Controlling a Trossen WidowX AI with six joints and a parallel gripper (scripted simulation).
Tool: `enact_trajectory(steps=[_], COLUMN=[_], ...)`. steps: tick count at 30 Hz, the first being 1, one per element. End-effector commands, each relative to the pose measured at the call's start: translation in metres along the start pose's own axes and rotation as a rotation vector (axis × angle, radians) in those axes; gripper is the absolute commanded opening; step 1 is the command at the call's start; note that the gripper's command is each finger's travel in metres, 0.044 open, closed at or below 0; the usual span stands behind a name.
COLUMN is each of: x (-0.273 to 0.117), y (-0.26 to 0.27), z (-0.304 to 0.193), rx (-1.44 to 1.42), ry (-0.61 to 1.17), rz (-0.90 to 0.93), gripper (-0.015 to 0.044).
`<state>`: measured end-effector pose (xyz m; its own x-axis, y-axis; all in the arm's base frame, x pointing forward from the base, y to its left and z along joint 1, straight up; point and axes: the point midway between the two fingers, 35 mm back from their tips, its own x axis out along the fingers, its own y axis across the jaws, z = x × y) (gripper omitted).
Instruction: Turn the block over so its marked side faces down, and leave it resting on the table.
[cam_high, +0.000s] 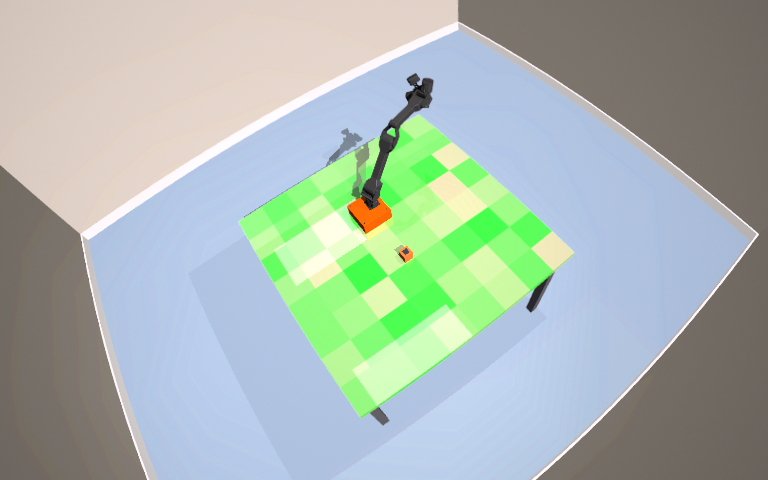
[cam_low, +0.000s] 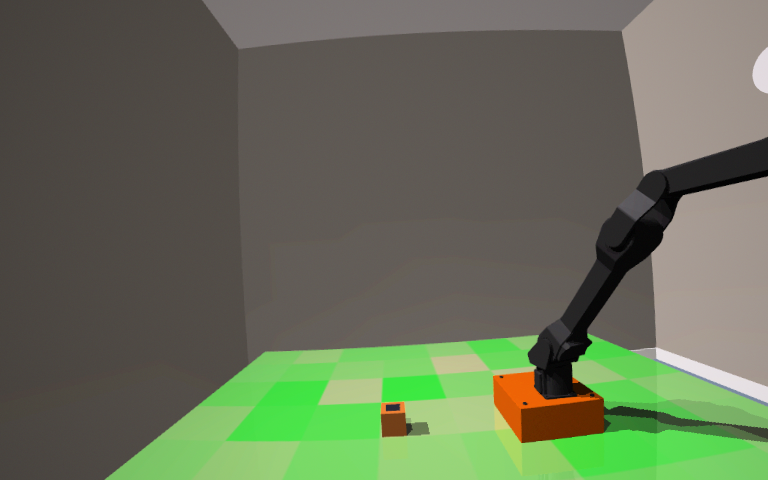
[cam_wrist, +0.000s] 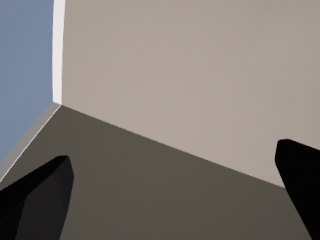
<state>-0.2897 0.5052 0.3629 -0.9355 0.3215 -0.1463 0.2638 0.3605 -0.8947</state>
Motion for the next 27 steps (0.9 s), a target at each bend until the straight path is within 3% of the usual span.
enact_trajectory(steps=[1,8,15,27], x=[-0.002,-0.08,-0.186,-0.384], y=[0.002,0.069,0.135,0.223], z=[-0.002,-0.052,-0.084,-0.069], rx=[0.008,0.326,0.66,1.266], ry=[0.005,0.207,0.47,0.994], rz=[0.005,0.164,0.291,0.37], gripper=[0.0426,0.044,0.044,0.044])
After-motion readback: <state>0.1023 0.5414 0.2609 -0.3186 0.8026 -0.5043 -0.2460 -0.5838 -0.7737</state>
